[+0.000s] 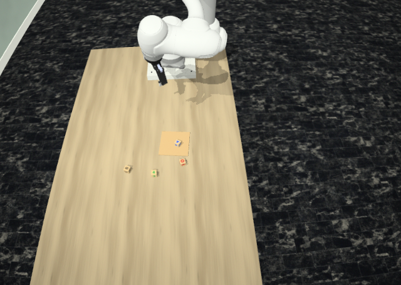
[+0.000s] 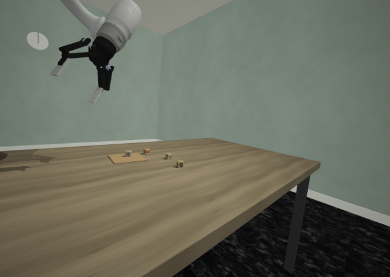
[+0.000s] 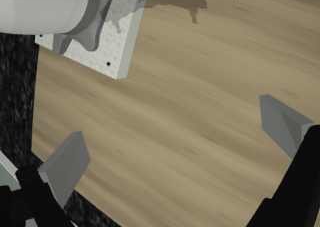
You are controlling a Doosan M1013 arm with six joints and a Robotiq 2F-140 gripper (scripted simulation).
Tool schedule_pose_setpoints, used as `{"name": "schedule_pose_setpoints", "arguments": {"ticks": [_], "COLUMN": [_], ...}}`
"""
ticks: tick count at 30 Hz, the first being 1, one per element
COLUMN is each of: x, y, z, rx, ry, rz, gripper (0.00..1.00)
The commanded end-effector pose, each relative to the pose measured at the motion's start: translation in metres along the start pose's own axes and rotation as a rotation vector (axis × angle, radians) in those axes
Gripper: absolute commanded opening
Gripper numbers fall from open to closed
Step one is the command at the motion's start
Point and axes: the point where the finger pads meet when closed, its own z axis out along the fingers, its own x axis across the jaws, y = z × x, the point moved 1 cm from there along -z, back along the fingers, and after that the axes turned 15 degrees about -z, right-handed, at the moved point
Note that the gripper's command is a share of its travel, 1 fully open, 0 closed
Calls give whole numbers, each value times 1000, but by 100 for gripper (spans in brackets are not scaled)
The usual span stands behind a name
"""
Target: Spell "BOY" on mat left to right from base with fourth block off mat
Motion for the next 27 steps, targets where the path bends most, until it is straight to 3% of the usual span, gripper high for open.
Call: {"name": "schedule_pose_setpoints", "arguments": {"ticks": [1,10,12,13,27], "x": [52,143,143,169,308], "y": [29,77,77,91,162], "z": [-6,-9,-9,-9,3], "rx": [9,25,25,28,27], "ry": [63,177,177,210,380], "rz": [-69,-170,-170,-196,-312], "gripper": [100,100,100,100,100]}}
